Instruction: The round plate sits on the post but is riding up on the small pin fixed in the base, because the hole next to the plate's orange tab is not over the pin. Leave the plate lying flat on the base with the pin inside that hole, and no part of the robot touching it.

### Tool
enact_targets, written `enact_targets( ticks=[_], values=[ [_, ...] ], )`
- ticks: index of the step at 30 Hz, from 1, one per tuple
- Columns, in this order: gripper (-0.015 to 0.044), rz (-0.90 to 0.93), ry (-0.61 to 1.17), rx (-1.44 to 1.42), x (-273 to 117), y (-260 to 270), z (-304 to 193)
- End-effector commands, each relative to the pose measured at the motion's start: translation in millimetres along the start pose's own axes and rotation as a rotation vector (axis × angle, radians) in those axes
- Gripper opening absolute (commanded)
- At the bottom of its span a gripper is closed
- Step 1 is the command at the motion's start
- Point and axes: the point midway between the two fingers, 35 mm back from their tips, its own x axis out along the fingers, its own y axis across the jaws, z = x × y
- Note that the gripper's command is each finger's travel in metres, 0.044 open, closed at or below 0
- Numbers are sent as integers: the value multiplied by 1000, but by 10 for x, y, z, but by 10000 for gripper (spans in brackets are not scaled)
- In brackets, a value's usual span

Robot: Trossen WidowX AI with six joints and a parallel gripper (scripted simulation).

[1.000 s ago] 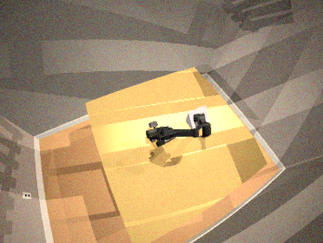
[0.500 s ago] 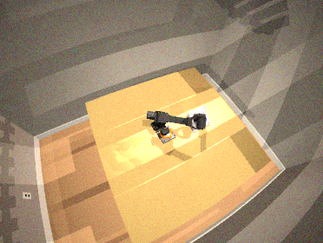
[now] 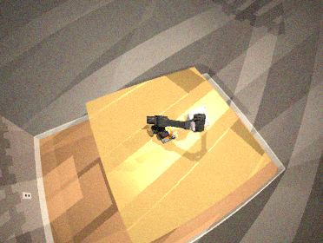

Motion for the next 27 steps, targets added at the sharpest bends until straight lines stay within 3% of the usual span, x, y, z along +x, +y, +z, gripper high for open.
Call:
enact_targets(
  ticks=[1,27],
  values=[
    [0,4,-6,-2,0,71,55],
    [0,5,-6,-2,7,359,105]
  ],
)
